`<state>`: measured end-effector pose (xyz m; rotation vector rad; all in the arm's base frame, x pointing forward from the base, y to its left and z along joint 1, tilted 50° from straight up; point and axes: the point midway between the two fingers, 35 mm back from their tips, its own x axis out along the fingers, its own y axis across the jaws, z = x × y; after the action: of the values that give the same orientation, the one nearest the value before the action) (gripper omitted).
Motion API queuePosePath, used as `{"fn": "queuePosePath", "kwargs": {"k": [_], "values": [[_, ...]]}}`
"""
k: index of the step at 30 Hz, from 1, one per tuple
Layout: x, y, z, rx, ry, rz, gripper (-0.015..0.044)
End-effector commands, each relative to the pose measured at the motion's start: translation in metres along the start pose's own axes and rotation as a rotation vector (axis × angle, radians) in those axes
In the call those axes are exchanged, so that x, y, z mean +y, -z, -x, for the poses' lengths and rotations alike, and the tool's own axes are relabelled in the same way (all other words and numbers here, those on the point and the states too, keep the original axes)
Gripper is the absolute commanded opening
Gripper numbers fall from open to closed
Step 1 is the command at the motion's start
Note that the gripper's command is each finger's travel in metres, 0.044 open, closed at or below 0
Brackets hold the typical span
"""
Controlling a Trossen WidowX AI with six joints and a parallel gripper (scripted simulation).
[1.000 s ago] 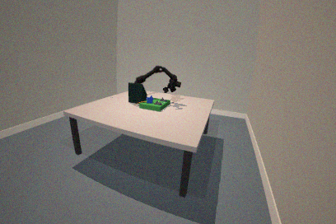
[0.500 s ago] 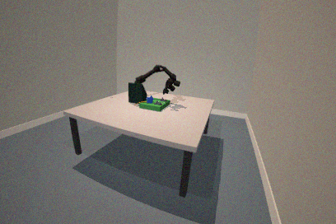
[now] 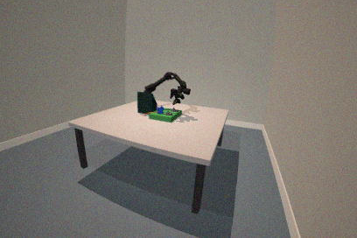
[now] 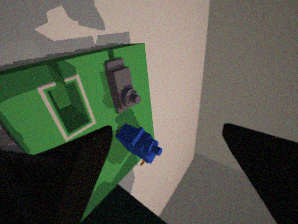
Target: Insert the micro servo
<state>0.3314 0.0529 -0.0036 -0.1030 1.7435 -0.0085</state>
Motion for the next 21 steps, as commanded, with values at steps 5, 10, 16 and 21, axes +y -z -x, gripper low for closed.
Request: {"fn": "queuePosePath", "kwargs": {"k": [5,10,16,21], "values": [[-0.011,0.009,-0.017,0.057,-0.075,-0.241,0.0440],[-0.017,0.016,-0.027,0.099,-0.118,-0.399,0.0440],[-0.024,0.024,-0.038,0.154,-0.167,-0.590,0.0440],[-0.029,0.031,-0.047,0.204,-0.205,-0.749,0.0440]]}}
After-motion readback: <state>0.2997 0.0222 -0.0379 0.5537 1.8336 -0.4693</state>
